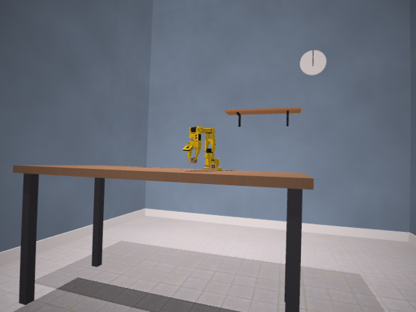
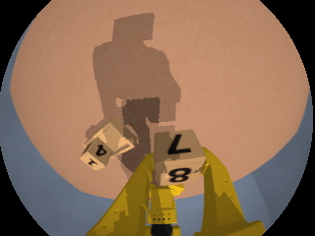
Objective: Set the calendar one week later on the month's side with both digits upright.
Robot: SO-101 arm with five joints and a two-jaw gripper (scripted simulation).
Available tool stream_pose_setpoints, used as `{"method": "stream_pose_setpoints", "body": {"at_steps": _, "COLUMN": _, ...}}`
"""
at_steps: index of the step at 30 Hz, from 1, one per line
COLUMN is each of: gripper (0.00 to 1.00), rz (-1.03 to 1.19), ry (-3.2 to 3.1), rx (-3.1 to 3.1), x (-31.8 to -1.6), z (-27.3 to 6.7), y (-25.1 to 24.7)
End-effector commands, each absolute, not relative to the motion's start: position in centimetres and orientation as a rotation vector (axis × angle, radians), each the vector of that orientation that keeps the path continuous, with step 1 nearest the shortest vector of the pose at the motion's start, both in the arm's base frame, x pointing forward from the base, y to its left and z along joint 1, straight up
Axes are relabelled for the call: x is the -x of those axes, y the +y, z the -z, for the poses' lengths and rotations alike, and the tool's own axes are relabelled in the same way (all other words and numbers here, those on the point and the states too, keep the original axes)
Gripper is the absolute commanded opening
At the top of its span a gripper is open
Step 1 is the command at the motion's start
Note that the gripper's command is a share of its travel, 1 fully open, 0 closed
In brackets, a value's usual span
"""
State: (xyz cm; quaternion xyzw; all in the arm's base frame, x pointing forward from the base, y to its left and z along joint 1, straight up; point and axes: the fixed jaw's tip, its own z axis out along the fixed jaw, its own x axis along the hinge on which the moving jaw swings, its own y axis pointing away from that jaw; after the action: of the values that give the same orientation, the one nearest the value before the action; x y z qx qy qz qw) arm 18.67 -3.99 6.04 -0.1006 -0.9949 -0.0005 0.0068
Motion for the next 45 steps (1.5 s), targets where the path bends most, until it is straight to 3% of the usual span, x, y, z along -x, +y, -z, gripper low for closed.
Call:
{"method": "stream_pose_setpoints", "body": {"at_steps": 1, "gripper": 0.00, "rz": -0.021, "ry": -3.146, "rx": 0.532, "x": -18.1, "z": -6.9, "y": -7.3}}
{"method": "stream_pose_setpoints", "body": {"at_steps": 23, "gripper": 0.00, "rz": -0.043, "ry": -2.930, "rx": 1.248, "x": -11.1, "z": -6.5, "y": -14.6}}
{"method": "stream_pose_setpoints", "body": {"at_steps": 45, "gripper": 0.00, "rz": -0.043, "ry": -2.885, "rx": 1.335, "x": -9.4, "z": -6.3, "y": -15.0}}
